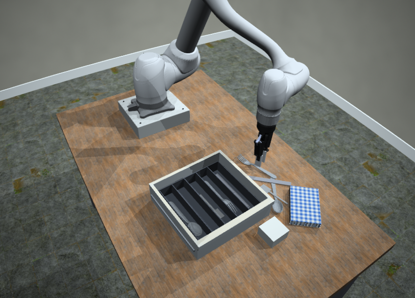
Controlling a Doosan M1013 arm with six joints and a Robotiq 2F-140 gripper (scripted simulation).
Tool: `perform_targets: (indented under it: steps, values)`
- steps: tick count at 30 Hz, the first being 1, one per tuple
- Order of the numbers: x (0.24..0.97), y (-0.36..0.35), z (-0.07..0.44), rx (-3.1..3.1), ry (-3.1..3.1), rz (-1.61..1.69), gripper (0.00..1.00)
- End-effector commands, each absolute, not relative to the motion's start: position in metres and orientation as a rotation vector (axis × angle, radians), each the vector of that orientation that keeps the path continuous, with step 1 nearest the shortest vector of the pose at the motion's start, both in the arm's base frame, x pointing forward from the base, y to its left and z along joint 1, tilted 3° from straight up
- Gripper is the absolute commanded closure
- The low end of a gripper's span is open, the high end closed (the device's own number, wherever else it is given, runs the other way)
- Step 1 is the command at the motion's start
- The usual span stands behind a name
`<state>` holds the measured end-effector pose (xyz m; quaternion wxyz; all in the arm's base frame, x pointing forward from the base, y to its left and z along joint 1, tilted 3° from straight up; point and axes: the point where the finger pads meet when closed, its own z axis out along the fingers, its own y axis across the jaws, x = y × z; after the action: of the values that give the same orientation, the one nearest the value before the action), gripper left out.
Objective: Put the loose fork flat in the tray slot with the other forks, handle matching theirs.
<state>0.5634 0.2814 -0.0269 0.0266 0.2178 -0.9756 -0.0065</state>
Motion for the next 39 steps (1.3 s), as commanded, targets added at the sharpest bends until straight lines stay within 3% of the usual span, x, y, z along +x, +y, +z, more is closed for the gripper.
perform_targets:
  steps: [1, 39]
  values:
    - [0.5610, 0.2785, -0.0310, 0.669, -3.012, -0.022, 0.82]
    - [0.5588, 0.2757, -0.0309, 0.669, -3.012, -0.022, 0.82]
